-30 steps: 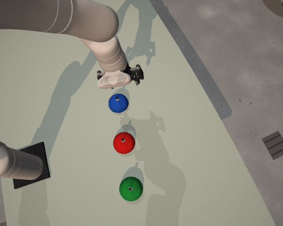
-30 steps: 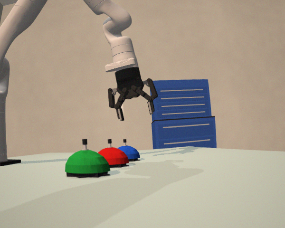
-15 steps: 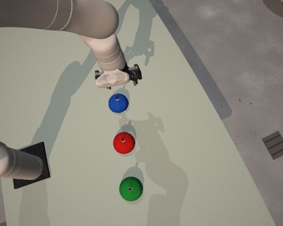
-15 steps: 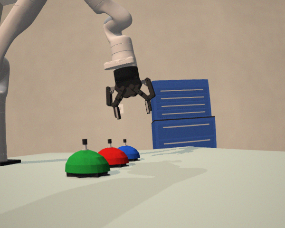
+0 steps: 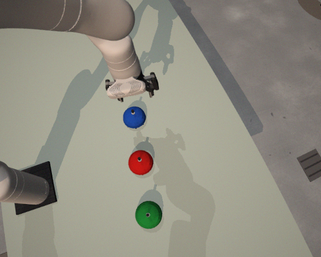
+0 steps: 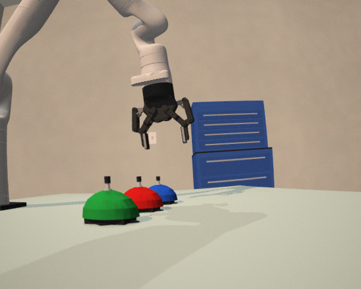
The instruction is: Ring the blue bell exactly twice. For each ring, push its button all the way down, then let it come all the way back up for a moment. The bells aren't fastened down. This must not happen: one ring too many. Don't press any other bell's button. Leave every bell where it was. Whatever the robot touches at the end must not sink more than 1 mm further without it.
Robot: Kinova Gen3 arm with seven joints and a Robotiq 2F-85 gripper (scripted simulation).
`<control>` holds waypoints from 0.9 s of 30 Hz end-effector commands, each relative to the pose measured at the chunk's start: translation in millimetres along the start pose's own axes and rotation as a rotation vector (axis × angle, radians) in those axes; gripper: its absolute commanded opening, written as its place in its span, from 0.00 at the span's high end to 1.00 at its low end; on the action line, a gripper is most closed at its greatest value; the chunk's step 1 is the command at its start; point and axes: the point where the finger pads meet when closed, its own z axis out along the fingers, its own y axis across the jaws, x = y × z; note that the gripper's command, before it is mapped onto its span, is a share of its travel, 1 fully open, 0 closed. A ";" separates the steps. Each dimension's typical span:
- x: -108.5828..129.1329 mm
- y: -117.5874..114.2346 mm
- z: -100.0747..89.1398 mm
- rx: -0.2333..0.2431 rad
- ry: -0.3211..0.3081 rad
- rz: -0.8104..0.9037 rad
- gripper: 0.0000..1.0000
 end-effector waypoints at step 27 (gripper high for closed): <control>2.2 12.1 -10.6 -0.045 0.029 -0.030 0.00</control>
